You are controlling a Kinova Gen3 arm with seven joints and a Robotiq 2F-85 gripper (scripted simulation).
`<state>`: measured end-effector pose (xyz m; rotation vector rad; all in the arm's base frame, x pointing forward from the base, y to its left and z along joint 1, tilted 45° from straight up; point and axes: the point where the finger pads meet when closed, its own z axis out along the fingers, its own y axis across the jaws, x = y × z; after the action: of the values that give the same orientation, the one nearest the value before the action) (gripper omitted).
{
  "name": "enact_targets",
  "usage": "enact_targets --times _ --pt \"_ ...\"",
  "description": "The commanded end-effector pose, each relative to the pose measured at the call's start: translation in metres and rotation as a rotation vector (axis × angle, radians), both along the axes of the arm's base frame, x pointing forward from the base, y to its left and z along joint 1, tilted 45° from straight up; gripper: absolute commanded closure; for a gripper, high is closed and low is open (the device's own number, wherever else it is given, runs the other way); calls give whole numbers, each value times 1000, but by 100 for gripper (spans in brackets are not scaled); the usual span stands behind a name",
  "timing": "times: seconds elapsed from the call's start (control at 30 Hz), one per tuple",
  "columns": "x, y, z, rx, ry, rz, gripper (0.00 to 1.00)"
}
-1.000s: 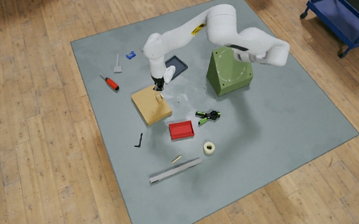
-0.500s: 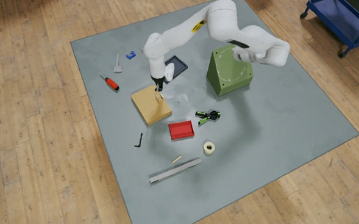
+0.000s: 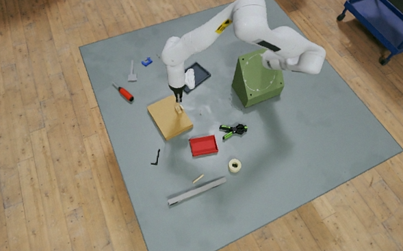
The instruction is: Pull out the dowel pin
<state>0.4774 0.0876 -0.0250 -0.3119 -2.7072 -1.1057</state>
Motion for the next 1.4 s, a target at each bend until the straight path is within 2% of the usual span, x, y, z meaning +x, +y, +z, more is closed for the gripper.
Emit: enact_targets --times 0.0,0.27,0.77,1.37 --pt "2 -1 1 5 -45 35 90" --pt "4 -1 2 14 -115 95 90" --pt "8 -2 4 23 -204 169 90" --pt "10 -3 6 29 -269 223 90"
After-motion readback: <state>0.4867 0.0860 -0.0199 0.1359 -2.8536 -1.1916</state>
